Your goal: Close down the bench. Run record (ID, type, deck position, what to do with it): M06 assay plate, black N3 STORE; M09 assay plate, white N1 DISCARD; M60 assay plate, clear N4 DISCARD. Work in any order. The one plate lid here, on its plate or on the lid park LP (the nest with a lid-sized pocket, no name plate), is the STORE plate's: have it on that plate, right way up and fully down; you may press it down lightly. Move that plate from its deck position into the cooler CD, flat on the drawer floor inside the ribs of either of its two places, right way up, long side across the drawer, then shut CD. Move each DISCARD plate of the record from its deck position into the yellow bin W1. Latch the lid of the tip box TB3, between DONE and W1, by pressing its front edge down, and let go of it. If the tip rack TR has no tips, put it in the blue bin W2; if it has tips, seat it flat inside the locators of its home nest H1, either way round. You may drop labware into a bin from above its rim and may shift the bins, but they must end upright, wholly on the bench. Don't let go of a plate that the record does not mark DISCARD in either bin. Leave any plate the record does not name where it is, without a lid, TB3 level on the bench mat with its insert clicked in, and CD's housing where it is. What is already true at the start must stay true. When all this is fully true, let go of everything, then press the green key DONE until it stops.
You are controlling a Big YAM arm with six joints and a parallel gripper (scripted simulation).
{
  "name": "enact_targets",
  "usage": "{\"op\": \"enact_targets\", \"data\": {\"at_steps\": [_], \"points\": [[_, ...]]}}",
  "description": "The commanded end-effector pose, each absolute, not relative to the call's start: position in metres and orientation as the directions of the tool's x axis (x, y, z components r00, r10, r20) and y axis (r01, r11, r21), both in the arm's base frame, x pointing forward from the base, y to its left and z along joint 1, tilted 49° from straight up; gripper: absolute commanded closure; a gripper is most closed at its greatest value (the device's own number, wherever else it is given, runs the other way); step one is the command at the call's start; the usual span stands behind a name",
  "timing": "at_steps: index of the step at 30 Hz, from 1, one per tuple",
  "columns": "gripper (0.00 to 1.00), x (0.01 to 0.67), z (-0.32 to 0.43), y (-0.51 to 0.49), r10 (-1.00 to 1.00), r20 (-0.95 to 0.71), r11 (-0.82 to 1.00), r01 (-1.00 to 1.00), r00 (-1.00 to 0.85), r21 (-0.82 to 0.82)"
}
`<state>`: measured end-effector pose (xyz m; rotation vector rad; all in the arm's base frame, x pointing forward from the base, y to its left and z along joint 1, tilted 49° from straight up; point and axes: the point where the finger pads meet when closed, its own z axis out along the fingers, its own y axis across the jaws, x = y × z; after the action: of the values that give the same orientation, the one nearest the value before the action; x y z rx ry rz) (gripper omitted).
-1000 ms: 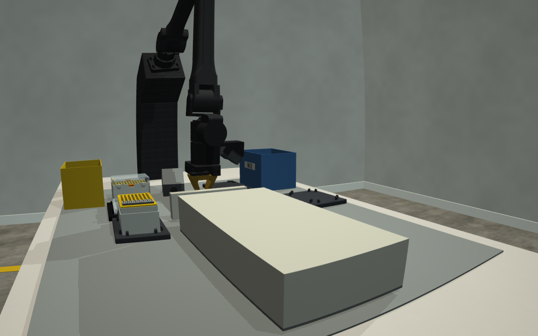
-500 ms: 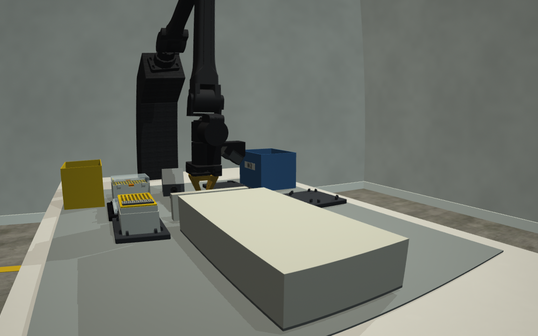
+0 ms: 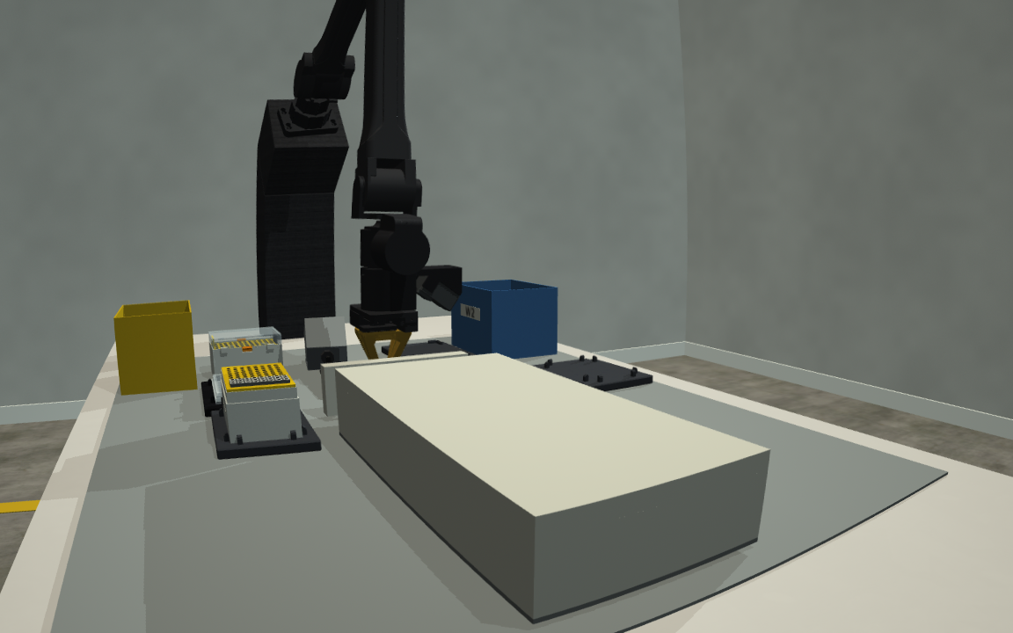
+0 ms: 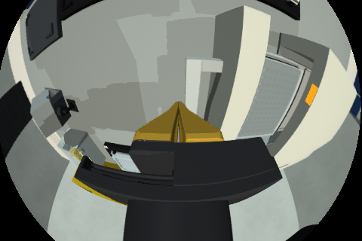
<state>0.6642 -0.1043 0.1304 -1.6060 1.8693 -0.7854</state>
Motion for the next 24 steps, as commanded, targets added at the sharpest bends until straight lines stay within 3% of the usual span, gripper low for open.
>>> {"op": "enact_targets", "data": {"at_steps": [1,24], "points": [[1.0,0.682,0.154,-0.105,-0.99,-0.038,0.116,-0.627,-0.136,-0.77],[1.0,0.689,0.157,-0.106,-0.99,-0.038,0.119,-0.645,-0.137,-0.755]]}}
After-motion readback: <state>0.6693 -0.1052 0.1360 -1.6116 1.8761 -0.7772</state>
